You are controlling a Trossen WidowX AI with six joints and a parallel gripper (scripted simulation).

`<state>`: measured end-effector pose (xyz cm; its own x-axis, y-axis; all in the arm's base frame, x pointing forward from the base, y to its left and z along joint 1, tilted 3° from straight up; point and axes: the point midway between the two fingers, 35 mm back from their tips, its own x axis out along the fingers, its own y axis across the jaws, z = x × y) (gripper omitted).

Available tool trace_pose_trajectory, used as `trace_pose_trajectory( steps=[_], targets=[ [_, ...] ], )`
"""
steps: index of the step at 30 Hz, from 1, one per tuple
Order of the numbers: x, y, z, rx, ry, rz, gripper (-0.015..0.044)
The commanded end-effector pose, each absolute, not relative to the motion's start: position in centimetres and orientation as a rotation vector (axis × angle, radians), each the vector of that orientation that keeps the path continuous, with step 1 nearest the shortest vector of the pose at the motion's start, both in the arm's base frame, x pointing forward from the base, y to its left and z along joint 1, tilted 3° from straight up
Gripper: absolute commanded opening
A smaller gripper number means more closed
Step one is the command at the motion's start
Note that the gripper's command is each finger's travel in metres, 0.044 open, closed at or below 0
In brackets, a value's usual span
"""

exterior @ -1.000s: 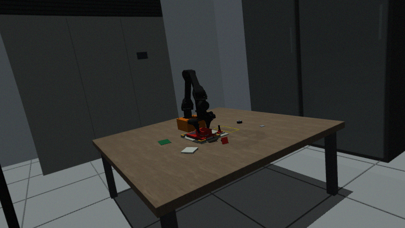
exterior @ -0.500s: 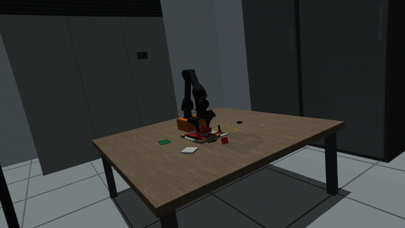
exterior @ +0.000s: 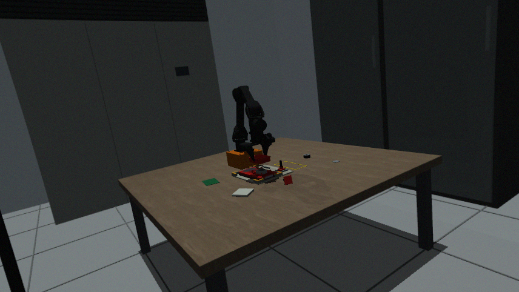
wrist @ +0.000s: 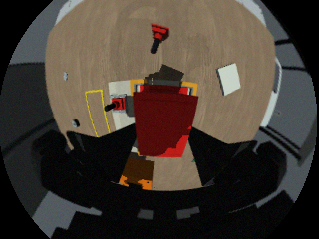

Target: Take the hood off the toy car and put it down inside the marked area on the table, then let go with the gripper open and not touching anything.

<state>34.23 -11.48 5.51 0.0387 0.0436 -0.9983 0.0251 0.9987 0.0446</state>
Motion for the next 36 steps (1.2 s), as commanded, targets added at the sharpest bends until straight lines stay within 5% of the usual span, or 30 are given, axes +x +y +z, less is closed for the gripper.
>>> trace_pose_trajectory(
  steps=[1, 36],
  targets=[
    [34.2, -11.5, 6.6, 0.050, 1.527, 0.016, 0.0000],
    [34.4, 1.3, 7.0, 0.051, 1.527, 0.031, 0.0000]
  ],
)
